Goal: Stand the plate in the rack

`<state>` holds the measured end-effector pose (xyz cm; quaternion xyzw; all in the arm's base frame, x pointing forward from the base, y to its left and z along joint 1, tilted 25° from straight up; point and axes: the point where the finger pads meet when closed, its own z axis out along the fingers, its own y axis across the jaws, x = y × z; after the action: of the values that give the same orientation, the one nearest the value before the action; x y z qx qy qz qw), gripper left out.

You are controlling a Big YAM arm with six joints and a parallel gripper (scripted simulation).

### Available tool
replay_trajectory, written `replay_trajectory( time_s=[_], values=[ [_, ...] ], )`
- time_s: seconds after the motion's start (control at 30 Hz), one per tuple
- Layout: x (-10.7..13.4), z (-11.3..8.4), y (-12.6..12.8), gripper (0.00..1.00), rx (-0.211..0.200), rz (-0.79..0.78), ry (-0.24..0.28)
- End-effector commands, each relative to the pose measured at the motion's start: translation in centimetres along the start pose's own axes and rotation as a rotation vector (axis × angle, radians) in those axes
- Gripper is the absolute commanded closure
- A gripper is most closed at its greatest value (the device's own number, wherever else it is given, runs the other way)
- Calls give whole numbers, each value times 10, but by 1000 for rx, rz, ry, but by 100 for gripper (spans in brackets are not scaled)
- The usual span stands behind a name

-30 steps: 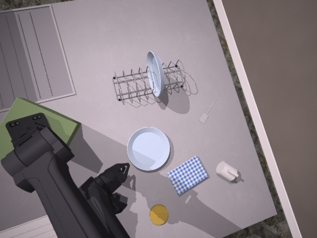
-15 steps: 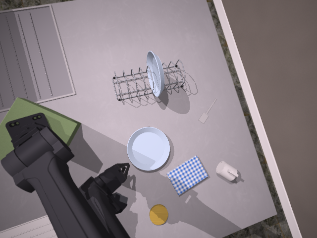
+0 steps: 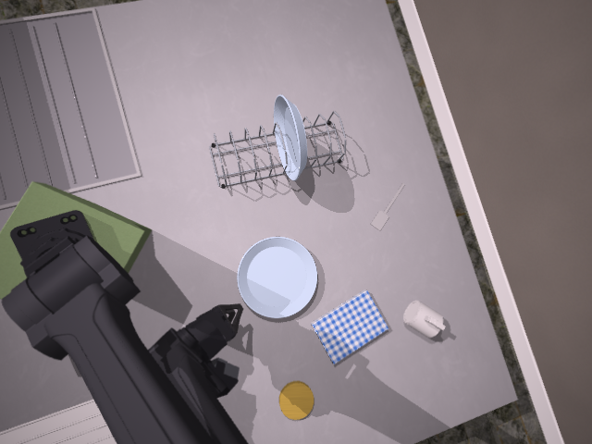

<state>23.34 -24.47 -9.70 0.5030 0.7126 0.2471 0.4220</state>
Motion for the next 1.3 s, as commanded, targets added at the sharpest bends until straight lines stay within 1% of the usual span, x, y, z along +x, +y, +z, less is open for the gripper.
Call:
replay_trajectory(
  time_s=[0.0,0.8,1.1,1.17,1.27],
  values=[
    [3,9,-3,74,-3,0,8],
    [5,45,-34,74,-4,0,8],
    [5,50,-38,74,-4,0,8],
    [9,48,-38,74,-2,6,13],
    [8,48,-38,74,-3,2,12]
  ],
)
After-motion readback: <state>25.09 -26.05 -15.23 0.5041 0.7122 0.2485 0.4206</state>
